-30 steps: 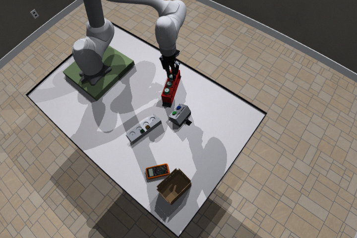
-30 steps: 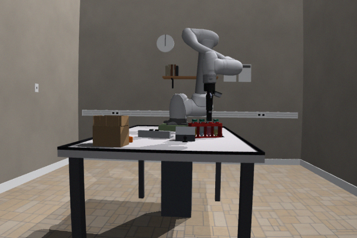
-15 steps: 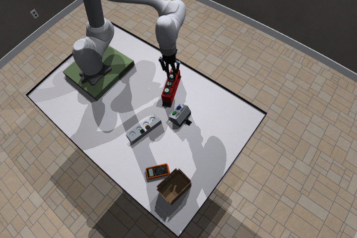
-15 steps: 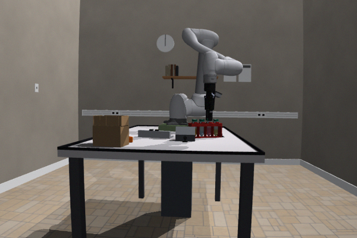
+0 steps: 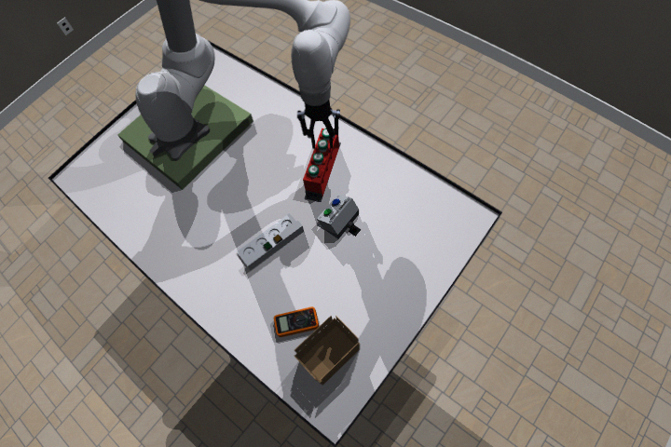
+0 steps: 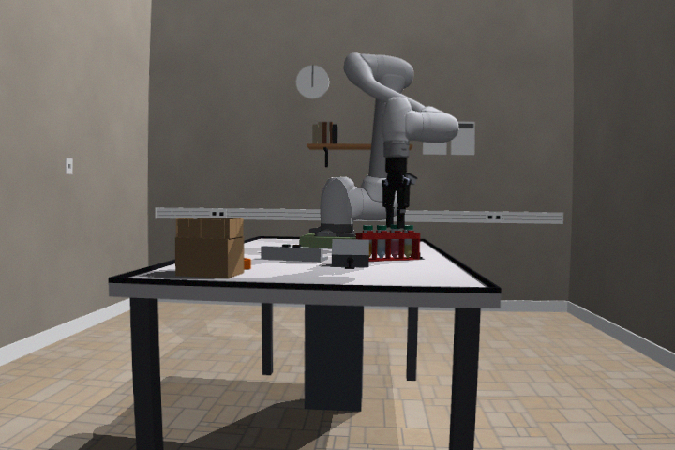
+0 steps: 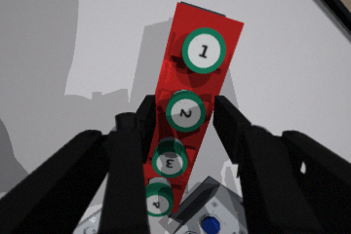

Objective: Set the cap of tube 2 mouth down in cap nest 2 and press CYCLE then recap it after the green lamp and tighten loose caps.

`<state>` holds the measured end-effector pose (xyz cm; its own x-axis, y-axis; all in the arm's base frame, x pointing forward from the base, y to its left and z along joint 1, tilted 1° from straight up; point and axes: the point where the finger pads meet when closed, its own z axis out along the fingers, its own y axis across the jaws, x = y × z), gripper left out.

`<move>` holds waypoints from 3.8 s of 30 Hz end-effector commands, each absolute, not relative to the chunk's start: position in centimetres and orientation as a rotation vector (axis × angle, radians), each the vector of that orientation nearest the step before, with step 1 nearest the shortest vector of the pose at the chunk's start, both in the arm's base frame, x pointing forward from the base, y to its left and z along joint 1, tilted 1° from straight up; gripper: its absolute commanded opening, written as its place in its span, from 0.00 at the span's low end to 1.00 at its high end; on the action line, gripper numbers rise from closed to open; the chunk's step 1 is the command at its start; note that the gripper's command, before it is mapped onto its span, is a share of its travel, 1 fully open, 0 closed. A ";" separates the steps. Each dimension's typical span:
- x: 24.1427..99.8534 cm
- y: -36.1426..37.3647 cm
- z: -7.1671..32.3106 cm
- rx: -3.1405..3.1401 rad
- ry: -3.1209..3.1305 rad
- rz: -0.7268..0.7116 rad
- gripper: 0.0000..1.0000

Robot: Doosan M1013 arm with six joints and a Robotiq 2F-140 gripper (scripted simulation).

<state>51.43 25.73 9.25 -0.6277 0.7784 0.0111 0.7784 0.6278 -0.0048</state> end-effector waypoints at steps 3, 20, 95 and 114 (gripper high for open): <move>51.5 25.7 9.3 -1.348 -2.824 -0.003 0.41; 51.5 25.8 9.8 -1.705 -2.624 -0.001 0.41; 54.3 7.3 13.4 -0.313 -3.115 -0.009 0.30; 55.9 -3.3 13.3 -0.313 -3.115 -0.009 0.30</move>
